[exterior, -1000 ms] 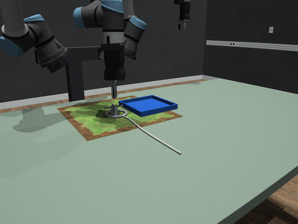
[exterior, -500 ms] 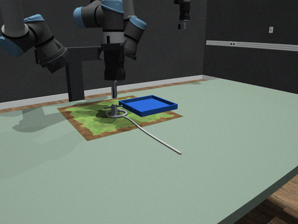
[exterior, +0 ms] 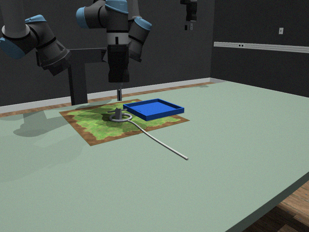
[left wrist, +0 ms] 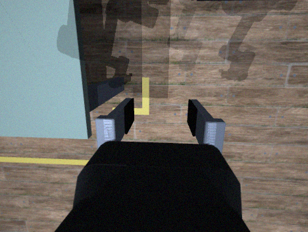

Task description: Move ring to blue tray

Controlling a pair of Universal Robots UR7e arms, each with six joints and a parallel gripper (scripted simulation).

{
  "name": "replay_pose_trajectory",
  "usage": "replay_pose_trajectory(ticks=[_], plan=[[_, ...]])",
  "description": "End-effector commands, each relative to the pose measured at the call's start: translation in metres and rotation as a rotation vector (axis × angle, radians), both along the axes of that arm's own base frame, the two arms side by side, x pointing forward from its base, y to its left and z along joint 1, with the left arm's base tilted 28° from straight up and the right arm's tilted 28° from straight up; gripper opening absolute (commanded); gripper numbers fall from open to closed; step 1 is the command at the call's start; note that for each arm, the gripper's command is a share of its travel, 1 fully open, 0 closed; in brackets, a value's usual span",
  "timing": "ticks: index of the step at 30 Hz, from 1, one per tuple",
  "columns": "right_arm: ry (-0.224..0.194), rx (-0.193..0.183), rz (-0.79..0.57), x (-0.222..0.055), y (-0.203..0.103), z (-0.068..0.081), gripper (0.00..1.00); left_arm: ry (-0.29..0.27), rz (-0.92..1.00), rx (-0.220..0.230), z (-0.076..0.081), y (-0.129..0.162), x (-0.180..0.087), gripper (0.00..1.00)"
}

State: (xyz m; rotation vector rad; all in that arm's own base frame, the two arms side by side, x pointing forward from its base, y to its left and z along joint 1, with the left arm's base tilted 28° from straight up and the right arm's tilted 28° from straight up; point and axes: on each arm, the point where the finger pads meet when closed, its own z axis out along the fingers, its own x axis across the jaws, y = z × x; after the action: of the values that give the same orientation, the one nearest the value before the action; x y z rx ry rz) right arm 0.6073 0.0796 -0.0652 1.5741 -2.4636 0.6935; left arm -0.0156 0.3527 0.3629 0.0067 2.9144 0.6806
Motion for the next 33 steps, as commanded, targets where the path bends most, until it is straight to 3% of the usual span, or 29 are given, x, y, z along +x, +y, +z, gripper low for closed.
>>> replay_pose_trajectory(ticks=[1, 5, 7, 10, 22, 24, 25, 33], plan=[[0.104, -0.025, 0.218, -0.009, 0.010, -0.004, 0.00, 0.000, 0.004, -0.001, -0.001, -0.001, -0.001, 1.00], [0.171, -0.045, 0.352, -0.017, 0.015, -0.007, 0.00, 0.000, 0.004, -0.001, -0.001, -0.001, -0.001, 1.00], [0.171, -0.045, 0.352, -0.017, 0.015, -0.007, 0.00, 0.000, 0.004, -0.001, -0.001, -0.001, -0.001, 1.00], [0.241, -0.066, 0.491, -0.024, 0.019, -0.010, 0.00, 0.000, 0.004, -0.001, -0.001, -0.001, -0.001, 1.00], [0.425, -0.125, 0.845, -0.054, 0.032, -0.022, 0.00, 0.000, 0.004, -0.001, -0.001, -0.001, -0.001, 1.00], [0.425, -0.125, 0.845, -0.054, 0.032, -0.022, 0.00, 0.000, 0.004, -0.001, -0.001, -0.001, -0.001, 1.00], [0.469, -0.136, 0.935, -0.056, 0.033, -0.022, 0.00, 0.000, 0.004, -0.001, -0.001, -0.001, -0.001, 1.00], [0.580, -0.166, 1.161, -0.070, 0.036, -0.026, 0.00, 0.000, 0.004, -0.001, -0.001, -0.001, -0.001, 1.00]])
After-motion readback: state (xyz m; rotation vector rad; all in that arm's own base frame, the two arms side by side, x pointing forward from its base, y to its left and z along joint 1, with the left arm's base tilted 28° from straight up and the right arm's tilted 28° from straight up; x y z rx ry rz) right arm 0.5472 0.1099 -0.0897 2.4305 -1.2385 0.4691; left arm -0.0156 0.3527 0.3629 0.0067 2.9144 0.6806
